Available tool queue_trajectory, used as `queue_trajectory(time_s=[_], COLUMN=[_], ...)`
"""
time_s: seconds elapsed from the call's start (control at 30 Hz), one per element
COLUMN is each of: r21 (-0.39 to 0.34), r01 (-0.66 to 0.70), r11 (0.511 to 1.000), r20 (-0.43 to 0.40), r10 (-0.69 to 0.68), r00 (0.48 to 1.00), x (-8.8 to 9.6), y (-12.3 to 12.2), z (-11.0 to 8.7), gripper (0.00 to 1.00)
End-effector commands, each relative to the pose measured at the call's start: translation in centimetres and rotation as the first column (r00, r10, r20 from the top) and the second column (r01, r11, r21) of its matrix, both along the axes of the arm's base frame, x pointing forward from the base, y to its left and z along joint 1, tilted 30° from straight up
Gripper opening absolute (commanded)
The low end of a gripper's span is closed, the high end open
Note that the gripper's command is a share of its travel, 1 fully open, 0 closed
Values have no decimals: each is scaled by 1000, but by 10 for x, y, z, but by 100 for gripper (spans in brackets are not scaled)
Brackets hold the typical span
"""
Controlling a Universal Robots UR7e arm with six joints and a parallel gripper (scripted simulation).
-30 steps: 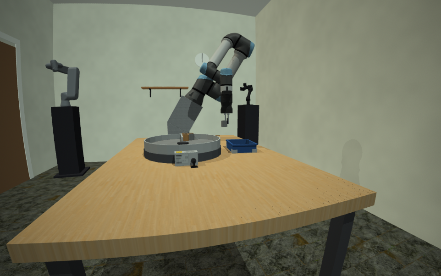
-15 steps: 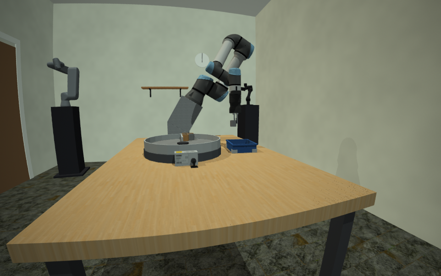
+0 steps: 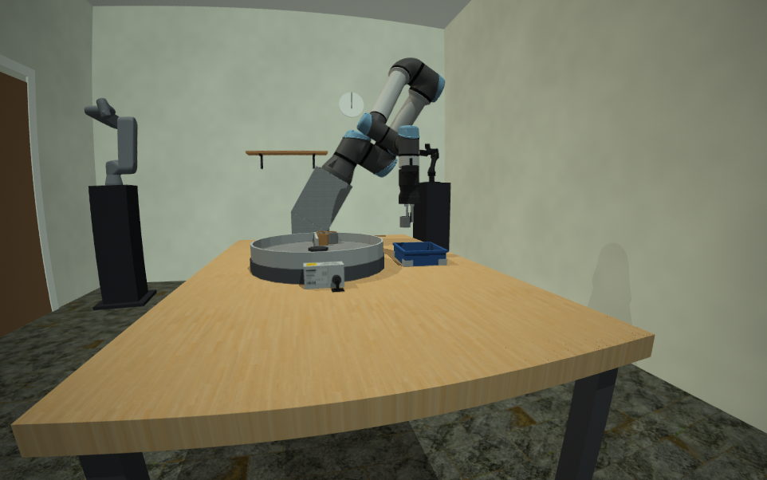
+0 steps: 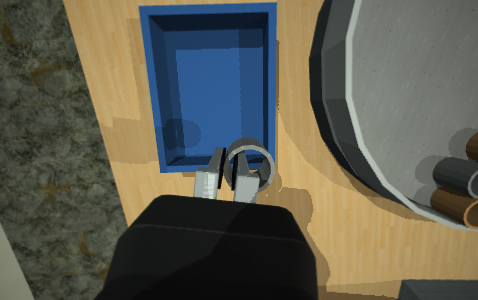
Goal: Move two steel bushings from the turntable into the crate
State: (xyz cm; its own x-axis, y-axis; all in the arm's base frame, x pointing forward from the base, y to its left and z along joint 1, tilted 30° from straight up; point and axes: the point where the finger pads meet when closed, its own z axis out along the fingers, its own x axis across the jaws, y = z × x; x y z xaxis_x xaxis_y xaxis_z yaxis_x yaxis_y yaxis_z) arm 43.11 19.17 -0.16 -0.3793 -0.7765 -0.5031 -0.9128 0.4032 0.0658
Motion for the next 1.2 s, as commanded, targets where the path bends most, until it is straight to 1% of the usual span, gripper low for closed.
queue_trajectory(time_s=[0.0, 0.1, 0.13, 0.27, 0.67, 0.7, 0.83, 1.17], r21=[-4, -4, -2, -3, -3, -2, -3, -3], r01=[4, 4, 4, 9, 9, 9, 14, 14], r11=[1000, 1000, 1000, 1000, 1000, 1000, 1000, 1000], r20=[14, 14, 6, 1, 1, -5, -10, -10], r10=[-4, -4, -4, -9, -9, -9, -14, -14], r00=[1000, 1000, 1000, 1000, 1000, 1000, 1000, 1000], x=[5, 5, 4, 9, 9, 8, 13, 13], y=[0, 0, 3, 13, 13, 15, 25, 25], z=[1, 1, -4, -22, -22, -27, -45, -45], gripper=[0, 0, 0, 0, 0, 0, 0, 0])
